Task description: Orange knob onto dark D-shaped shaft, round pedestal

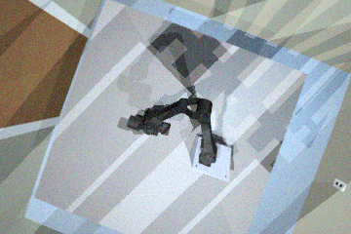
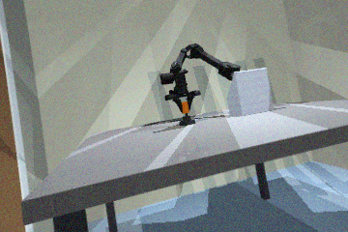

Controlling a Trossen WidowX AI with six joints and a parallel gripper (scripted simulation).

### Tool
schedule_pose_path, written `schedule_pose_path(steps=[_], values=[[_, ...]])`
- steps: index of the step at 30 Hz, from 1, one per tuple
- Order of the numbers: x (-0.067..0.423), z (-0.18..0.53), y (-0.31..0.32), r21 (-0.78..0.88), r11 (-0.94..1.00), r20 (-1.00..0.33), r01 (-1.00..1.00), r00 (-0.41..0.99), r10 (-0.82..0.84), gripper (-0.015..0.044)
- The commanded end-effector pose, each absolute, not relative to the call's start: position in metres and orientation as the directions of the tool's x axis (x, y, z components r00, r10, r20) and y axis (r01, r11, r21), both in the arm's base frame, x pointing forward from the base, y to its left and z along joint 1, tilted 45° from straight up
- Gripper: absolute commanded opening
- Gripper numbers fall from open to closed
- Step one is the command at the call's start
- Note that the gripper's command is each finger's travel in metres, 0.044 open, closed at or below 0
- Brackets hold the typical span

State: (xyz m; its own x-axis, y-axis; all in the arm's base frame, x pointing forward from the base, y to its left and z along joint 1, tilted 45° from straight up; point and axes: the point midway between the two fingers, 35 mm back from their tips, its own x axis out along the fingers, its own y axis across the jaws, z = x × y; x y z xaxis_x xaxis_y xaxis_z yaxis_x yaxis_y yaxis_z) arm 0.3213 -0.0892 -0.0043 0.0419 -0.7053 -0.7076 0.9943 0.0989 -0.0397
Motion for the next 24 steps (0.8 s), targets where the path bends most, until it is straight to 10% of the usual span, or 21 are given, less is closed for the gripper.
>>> schedule_pose_path(steps=[1,24], values=[[0.3212,-0.0047,-0.0896,-0.042,0.1,-0.707,0.994,0.041,-0.706,0.0],[0.3215,-0.0019,-0.0866,0.005,0.053,-0.707,0.999,0.041,-0.706,0.0]])
